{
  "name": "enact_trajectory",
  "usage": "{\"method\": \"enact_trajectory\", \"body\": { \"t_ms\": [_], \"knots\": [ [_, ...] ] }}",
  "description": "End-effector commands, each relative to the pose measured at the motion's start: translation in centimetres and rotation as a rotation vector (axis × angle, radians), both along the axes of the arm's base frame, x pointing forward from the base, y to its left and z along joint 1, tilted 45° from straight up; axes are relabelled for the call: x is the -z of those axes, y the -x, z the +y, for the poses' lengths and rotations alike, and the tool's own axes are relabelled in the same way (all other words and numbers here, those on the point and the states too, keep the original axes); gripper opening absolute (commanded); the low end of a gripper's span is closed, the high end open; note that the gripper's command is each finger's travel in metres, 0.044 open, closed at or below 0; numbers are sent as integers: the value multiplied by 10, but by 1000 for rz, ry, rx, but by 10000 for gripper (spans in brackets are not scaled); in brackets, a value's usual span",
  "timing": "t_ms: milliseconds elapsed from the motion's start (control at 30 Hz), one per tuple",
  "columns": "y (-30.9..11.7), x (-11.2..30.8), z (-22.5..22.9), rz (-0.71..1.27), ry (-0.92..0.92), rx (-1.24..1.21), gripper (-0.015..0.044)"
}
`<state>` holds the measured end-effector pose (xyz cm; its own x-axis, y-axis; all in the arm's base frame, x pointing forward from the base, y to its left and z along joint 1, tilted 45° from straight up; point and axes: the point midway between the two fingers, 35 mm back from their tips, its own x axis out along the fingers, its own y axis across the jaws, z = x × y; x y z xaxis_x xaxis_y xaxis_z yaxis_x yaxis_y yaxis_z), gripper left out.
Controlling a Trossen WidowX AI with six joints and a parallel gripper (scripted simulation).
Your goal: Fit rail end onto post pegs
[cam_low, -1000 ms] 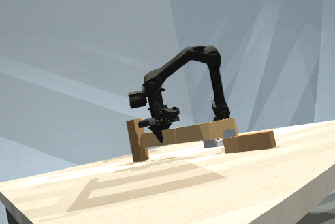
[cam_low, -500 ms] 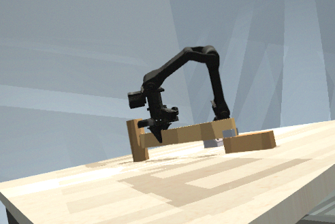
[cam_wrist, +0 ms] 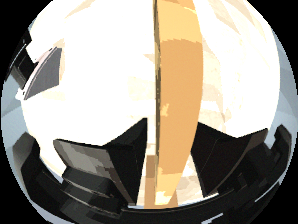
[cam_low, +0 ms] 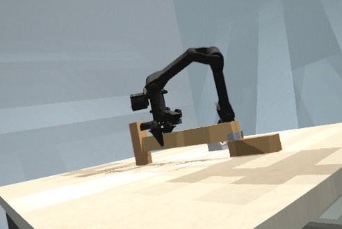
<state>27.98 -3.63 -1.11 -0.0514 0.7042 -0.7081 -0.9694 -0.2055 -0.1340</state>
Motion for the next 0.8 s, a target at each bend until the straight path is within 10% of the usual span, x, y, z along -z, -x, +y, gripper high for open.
{"method": "enact_trajectory", "body": {
  "t_ms": [0, 233, 767],
  "knots": [
    [0, 0, 0, -1, 0, 0, 263],
    [0, 0, 0, -1, 0, 0, 440],
    [6, -42, 0, -6, 3, 2, 440]
  ]
}}
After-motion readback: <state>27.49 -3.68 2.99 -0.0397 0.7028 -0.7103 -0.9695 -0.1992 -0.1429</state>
